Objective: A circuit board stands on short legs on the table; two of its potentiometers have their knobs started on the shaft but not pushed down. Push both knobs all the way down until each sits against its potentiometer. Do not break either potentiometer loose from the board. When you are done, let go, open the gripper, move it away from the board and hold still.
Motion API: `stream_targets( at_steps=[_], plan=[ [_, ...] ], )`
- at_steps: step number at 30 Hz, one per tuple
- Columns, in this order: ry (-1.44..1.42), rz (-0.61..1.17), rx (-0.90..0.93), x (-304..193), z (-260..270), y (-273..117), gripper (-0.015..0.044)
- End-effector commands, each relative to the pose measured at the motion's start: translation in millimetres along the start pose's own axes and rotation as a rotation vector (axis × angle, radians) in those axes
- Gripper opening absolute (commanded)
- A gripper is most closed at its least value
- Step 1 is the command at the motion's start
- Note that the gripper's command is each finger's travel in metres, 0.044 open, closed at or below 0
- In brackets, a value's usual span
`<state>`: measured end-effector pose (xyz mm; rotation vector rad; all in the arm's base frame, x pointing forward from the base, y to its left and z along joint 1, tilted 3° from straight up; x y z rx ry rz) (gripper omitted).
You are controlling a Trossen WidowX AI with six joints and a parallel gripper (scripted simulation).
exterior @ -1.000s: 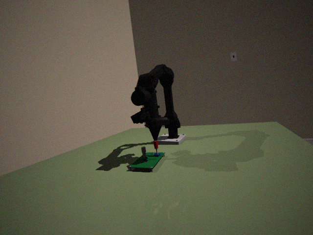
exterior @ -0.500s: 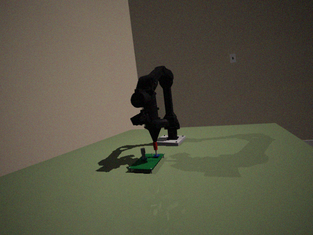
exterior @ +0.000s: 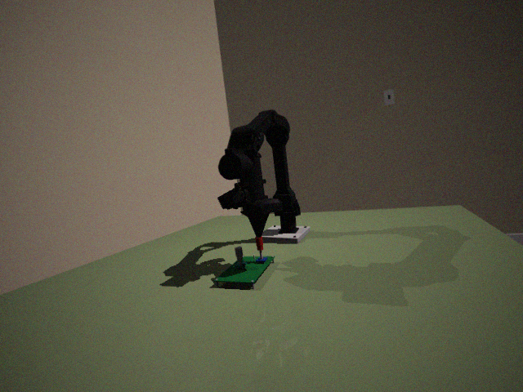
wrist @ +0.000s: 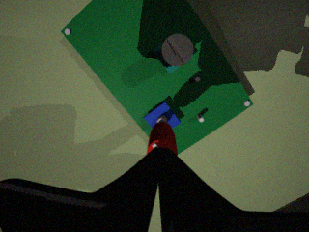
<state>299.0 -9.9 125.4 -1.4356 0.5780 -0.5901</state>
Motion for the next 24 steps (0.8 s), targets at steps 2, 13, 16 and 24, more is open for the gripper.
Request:
stream_targets(
  at_steps=[2, 13, 16, 24],
  plan=[
    [0.004, -0.002, -0.003, 0.4, -0.3, 4.0, 0.0000],
    [0.004, -0.002, -0.003, 0.4, -0.3, 6.7, 0.0000],
    [0.004, -0.002, -0.003, 0.4, -0.3, 9.3, 0.0000],
    [0.004, -0.002, -0.003, 0.4, -0.3, 12.3, 0.0000]
  ],
)
Point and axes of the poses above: the point midway between the two fingers, 35 mm back from their tips, its own y axis out along the fingers, its own z axis across the jaws, x = y × z, the point moved 2 cm from there along -y, back along the fingers, and after that the axes turned 3 degrees about -y, right-handed, at the moved point
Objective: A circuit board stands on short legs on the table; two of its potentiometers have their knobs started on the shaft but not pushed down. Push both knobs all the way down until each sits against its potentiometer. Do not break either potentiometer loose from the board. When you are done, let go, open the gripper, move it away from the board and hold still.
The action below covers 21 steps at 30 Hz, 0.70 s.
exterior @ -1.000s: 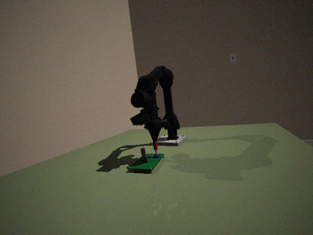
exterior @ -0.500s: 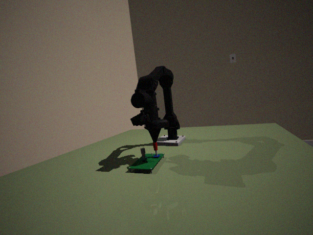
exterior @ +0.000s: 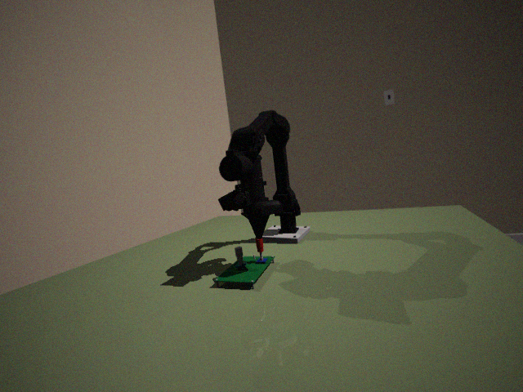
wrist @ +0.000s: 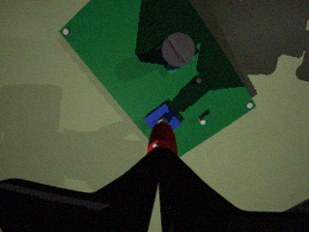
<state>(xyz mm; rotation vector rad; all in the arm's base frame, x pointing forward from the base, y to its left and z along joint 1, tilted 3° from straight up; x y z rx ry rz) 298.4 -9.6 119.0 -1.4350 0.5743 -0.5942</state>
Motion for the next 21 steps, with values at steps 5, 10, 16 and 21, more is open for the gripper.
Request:
stream_targets(
  at_steps=[5, 10, 16, 21],
  plan=[
    [0.004, 0.002, -0.005, 0.9, 0.2, 7.2, 0.0000],
    [0.004, 0.002, -0.005, 0.9, 0.1, 11.3, 0.0000],
    [0.004, 0.002, -0.005, 0.9, 0.1, 11.4, 0.0000],
    [0.004, 0.002, -0.005, 0.9, 0.1, 13.4, 0.0000]
  ],
)
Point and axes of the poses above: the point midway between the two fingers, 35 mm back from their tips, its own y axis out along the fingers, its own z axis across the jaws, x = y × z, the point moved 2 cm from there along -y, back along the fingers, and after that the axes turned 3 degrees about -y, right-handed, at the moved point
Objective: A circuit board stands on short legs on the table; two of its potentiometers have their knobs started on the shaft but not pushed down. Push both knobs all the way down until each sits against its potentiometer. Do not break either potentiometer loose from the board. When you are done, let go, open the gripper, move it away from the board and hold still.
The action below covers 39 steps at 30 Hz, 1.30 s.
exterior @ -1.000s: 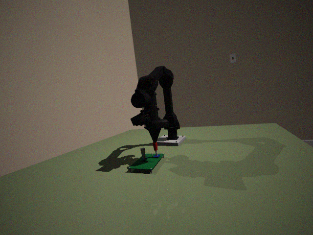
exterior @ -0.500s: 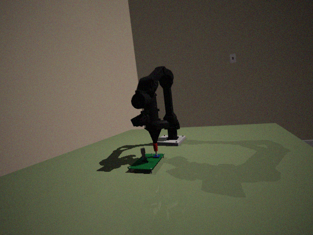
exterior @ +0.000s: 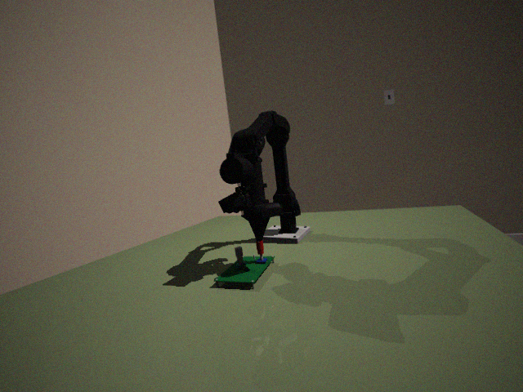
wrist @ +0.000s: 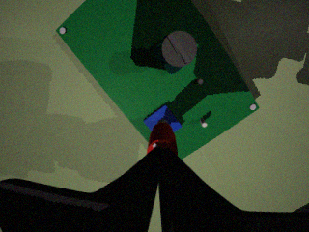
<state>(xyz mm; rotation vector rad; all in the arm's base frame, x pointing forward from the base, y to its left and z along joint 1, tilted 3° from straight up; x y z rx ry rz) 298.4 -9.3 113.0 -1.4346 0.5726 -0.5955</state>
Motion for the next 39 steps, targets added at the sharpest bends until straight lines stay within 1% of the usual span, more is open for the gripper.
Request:
stream_targets(
  at_steps=[1, 39],
  plan=[
    [0.004, 0.004, -0.006, 1.1, 0.3, 8.3, 0.0000],
    [0.004, 0.004, -0.006, 1.1, 0.3, 12.5, 0.0000]
  ],
)
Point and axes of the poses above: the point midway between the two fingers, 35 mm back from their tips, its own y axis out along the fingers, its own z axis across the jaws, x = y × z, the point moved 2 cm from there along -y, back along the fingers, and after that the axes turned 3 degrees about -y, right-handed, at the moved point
